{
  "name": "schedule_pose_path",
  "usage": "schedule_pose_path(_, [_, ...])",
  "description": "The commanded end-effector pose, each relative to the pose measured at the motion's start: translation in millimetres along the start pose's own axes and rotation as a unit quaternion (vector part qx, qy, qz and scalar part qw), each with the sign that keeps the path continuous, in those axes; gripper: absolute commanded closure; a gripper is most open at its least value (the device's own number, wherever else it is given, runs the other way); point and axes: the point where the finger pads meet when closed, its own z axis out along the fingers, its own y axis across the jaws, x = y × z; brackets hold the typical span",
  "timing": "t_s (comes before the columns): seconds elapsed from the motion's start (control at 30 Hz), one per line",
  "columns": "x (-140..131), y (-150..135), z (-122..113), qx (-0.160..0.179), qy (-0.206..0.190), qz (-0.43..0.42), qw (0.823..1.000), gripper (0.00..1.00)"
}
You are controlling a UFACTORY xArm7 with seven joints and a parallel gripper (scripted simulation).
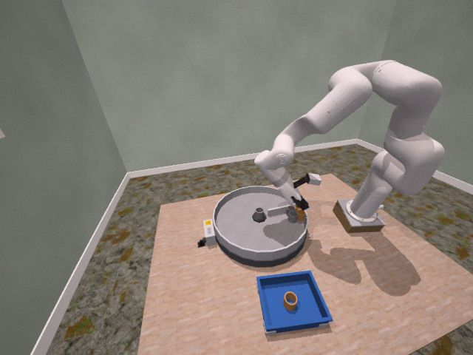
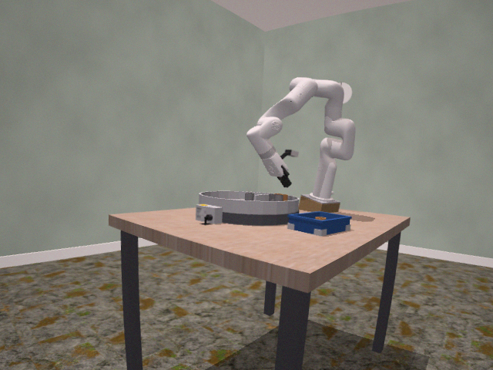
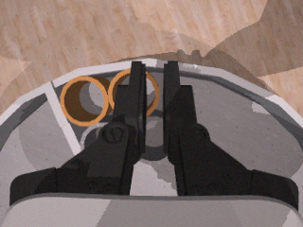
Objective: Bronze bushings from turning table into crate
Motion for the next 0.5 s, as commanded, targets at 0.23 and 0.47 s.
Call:
schedule_pose_path(0.23, [-11, 0, 11, 0.0, -0.002, 0.0, 1.0, 0.9])
schedule_pose_path(0.47, [-14, 0, 15, 0.0, -0.002, 0.0, 1.0, 0.9])
